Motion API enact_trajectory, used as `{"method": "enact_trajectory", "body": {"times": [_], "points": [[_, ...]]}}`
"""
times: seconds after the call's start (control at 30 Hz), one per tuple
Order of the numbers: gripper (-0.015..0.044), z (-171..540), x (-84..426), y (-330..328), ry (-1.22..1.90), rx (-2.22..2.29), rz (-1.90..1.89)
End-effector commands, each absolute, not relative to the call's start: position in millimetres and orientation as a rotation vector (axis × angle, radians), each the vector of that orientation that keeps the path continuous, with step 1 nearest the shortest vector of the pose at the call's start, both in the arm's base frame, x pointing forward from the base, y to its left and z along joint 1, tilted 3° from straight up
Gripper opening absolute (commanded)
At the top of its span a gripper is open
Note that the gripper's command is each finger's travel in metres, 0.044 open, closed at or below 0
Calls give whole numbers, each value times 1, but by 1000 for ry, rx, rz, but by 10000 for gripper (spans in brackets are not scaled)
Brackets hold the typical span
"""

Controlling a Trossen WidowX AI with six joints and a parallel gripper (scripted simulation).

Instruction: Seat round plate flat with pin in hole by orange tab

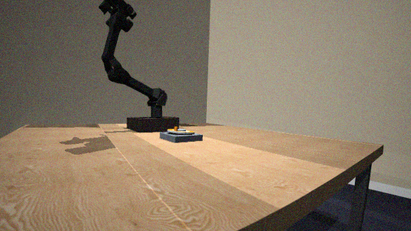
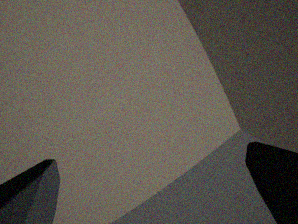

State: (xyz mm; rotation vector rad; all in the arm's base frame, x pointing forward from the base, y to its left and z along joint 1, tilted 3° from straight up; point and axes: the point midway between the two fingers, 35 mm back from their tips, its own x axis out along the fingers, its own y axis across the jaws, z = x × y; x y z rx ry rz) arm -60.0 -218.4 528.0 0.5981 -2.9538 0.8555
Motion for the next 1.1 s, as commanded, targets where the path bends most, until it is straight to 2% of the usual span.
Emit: {"method": "enact_trajectory", "body": {"times": [0.0, 0.13, 0.3, 0.47, 0.57, 0.63, 0.77, 0.83, 0.9, 1.07], "points": [[374, 530, -63, -215, -2946, 581, 880], [269, 551, -108, -143, -2753, 286, 1251], [137, 561, -125, -86, -2552, 94, 1459], [6, 562, -135, 19, -2147, -207, 1726], [0, 562, -131, 52, -2003, -296, 1752], [0, 556, -118, 102, -1776, -413, 1793], [0, 539, -92, 161, -1477, -531, 1842], [0, 536, -84, 176, -1407, -545, 1836], [0, 520, -56, 213, -1195, -597, 1829], [0, 489, -6, 258, -863, -663, 1793]]}}
